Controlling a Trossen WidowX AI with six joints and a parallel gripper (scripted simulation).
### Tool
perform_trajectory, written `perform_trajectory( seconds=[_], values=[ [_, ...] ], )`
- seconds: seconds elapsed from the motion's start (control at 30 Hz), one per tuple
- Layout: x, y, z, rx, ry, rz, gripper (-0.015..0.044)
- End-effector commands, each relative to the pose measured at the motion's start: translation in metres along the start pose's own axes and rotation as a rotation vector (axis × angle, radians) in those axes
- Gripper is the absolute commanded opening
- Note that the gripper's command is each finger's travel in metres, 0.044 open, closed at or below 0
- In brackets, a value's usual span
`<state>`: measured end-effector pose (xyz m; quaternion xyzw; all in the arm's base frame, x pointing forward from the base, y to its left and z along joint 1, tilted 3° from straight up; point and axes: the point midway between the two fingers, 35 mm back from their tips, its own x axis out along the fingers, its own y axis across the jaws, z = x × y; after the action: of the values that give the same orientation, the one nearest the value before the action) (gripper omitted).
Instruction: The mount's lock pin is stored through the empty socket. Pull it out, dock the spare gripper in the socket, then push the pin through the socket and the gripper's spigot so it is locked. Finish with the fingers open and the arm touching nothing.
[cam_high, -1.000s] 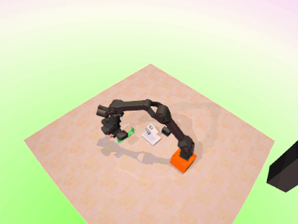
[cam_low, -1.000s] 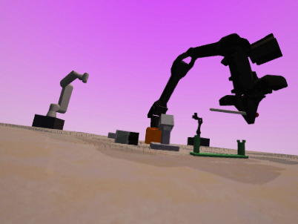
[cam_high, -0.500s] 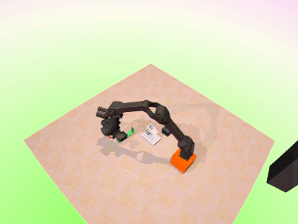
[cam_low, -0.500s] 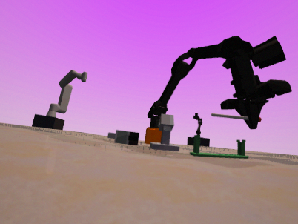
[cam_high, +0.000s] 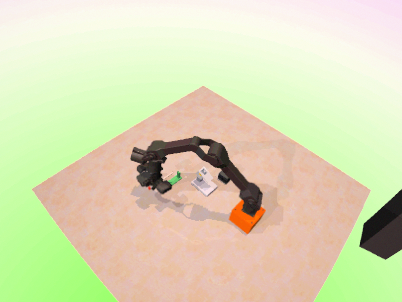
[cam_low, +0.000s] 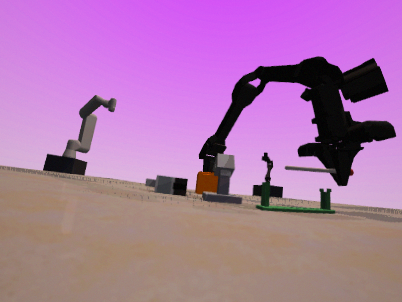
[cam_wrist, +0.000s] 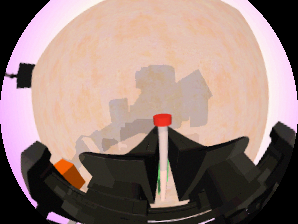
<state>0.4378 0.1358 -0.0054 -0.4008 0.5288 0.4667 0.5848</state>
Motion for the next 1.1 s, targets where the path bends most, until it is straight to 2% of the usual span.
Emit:
perform_trajectory(
  seconds=[0.0, 0.5, 1.07],
  values=[
    [0.007, 0.001, -0.001, 0.001, 0.001, 0.001, 0.0],
    [0.029, 0.0, -0.005, 0.0, -0.003, -0.005, 0.0],
    [0.03, 0.0, -0.005, 0.0, -0.003, -0.005, 0.0]
  ],
)
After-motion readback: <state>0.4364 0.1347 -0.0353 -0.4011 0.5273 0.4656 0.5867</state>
